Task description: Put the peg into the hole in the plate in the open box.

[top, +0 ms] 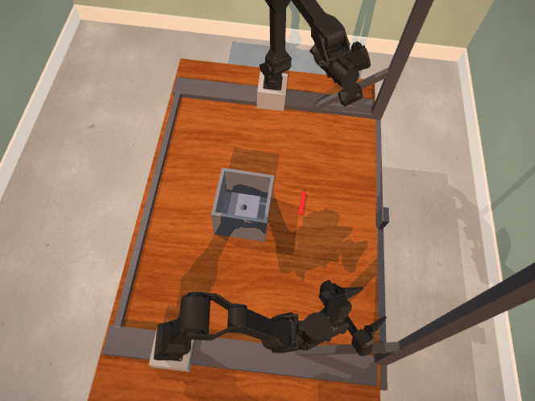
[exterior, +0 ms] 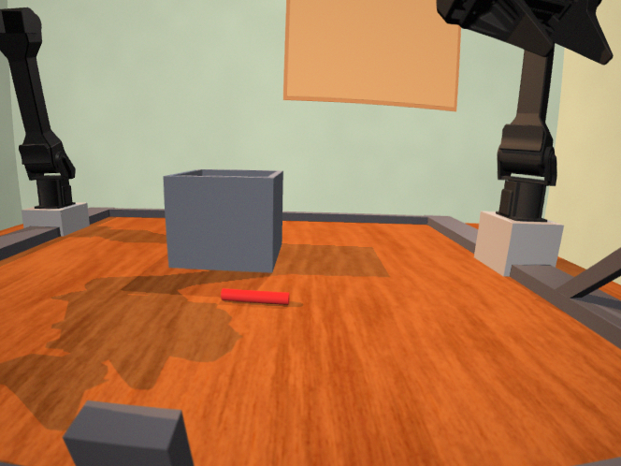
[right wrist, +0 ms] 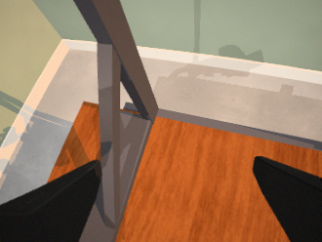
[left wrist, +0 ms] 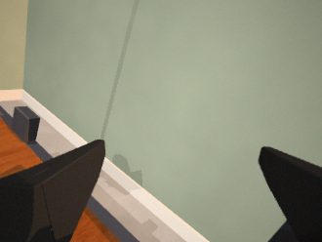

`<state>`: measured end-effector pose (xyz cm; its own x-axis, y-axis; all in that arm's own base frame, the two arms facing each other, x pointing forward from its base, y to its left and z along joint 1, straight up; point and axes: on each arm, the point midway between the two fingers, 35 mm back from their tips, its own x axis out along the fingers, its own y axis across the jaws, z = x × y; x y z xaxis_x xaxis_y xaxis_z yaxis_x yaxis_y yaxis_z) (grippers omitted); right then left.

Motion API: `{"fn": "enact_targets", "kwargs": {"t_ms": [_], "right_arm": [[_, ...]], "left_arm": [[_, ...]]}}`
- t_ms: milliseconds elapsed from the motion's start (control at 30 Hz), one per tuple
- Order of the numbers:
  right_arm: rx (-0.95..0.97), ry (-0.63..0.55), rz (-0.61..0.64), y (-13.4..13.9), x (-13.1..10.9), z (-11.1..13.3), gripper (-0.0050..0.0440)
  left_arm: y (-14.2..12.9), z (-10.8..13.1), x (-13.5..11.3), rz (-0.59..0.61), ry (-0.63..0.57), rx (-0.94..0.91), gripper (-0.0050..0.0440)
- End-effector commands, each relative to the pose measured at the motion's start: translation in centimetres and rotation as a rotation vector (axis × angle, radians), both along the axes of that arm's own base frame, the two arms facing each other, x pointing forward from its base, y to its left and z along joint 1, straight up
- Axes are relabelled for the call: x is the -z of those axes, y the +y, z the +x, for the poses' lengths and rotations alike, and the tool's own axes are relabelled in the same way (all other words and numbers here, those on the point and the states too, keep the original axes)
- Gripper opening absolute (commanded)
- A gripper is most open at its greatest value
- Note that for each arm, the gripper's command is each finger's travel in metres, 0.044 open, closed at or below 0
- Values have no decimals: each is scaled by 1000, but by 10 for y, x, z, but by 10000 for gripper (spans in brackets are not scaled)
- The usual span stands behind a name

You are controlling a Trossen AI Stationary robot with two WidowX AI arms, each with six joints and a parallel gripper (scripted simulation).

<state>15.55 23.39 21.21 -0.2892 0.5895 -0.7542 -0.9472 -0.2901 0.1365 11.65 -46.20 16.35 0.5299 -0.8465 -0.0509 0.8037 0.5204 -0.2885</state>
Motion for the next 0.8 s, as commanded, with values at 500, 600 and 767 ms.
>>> {"fn": "enact_targets", "kwargs": {"t_ms": [500,600,767], "right_arm": [[0,-17,12,0,-5,0,125],[0,-17,12,0,-5,0,125],[-2,-14,-4,-1,2,3,125]], "left_arm": [[-1,0,-12,-28,-3,0,440],[-1,0,-12,-28,-3,0,440],[4,5,-14,-25,-9,-9,440]]}}
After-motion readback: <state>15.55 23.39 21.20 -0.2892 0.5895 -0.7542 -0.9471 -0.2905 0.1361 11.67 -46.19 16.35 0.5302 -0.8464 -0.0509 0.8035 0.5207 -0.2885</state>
